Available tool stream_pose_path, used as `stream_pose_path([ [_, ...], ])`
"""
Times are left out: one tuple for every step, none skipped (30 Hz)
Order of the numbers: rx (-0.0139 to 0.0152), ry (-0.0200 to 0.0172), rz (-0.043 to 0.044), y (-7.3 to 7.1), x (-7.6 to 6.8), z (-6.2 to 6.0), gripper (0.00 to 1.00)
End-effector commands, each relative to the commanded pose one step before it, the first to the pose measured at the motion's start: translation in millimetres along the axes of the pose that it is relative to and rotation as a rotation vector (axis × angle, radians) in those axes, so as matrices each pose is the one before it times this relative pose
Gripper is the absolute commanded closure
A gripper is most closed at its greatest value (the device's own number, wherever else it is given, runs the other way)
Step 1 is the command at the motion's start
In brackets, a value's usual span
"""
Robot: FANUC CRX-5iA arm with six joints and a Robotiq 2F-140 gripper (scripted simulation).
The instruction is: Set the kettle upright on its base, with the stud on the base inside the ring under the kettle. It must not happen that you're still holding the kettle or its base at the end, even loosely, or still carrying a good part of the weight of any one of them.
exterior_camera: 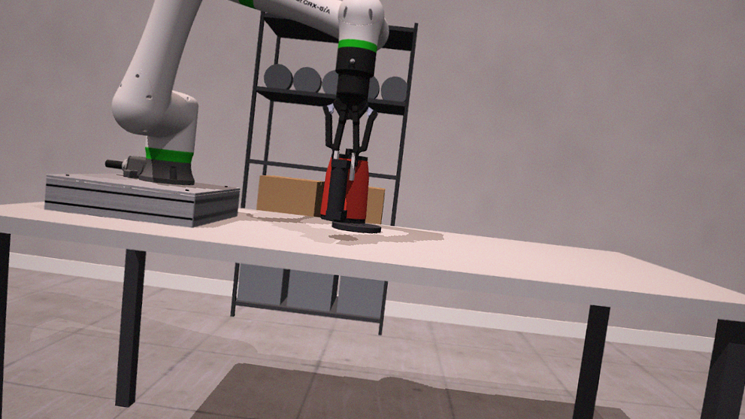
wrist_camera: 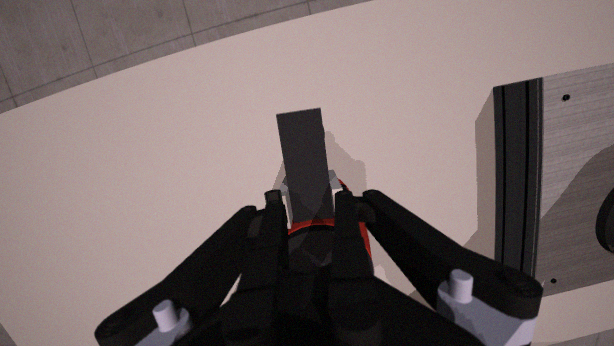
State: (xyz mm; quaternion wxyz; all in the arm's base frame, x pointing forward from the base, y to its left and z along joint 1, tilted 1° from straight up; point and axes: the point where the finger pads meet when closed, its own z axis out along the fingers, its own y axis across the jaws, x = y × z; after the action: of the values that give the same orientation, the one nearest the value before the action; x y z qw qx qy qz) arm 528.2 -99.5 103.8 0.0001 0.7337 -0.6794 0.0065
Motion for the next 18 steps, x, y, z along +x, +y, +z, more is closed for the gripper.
stream_pose_path([
  [0.00048,0.00019,0.00011,-0.18,-3.83,-0.23,1.0],
  [0.0,0.0,0.0,-0.01,-1.25,0.0,1.0],
  [0.0,0.0,0.0,-0.01,-1.33,0.0,1.0],
  [0.0,0.0,0.0,-0.01,-1.4,0.0,1.0],
  [0.0,0.0,0.0,0.0,-1.48,0.0,1.0],
  [0.0,0.0,0.0,0.0,-1.56,0.0,1.0],
  [0.0,0.0,0.0,0.01,-1.64,0.0,1.0],
  [0.0,0.0,0.0,-0.01,-1.73,0.0,1.0],
  [0.0,0.0,0.0,-0.01,-1.8,0.0,1.0],
  [0.0,0.0,0.0,-0.01,-1.88,0.0,1.0],
  [0.0,0.0,0.0,0.0,-1.96,0.0,1.0],
  [0.0,0.0,0.0,0.0,0.0,0.0,1.0],
  [0.0,0.0,0.0,0.0,0.0,0.0,1.0],
  [0.0,0.0,0.0,0.01,-2.04,0.0,1.0],
  [0.0,0.0,0.0,-0.01,-2.12,0.0,1.0],
  [0.0,0.0,0.0,-0.01,-2.19,0.0,1.0],
  [0.0,0.0,0.0,-0.01,-2.27,0.0,1.0],
  [0.0,0.0,0.0,0.01,-2.34,0.0,1.0],
])
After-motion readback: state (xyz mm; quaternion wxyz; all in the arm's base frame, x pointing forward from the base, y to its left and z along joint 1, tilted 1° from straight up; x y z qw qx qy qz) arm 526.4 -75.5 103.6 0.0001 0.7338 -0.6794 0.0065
